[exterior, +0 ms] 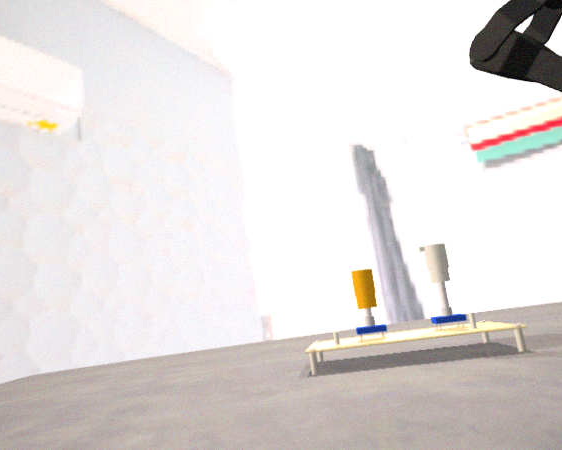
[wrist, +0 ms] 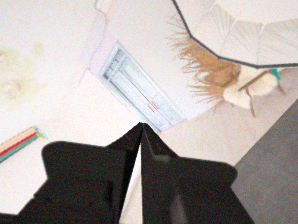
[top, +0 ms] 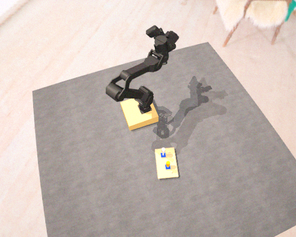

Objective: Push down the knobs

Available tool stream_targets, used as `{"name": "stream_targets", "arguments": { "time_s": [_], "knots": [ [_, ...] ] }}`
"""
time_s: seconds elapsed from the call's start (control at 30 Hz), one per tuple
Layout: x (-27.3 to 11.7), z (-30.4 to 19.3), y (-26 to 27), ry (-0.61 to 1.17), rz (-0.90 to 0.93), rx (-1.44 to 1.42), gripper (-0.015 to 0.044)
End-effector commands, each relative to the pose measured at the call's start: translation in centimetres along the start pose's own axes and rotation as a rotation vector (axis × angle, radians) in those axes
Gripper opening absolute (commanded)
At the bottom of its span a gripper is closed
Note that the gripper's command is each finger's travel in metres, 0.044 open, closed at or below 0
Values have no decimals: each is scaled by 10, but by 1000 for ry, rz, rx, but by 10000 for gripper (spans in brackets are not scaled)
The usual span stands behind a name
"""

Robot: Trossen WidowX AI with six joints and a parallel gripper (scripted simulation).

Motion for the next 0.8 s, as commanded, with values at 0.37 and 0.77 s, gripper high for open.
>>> {"name": "stream_targets", "arguments": {
  "time_s": [0.37, 0.77],
  "knots": [
    [-44, 74, -53, -312, -435, 14, 0],
    [-112, 113, -85, -526, -763, 57, 0]
  ]
}}
Point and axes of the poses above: the point midway between the two fingers, 35 mm back from their tips, its own x axis out along the fingers, its own y axis across the jaws, z = x × y, the point moved 8 cm from there along -x, back along the fingers, and after that the axes turned 4 degrees about x, right-handed, at the moved point
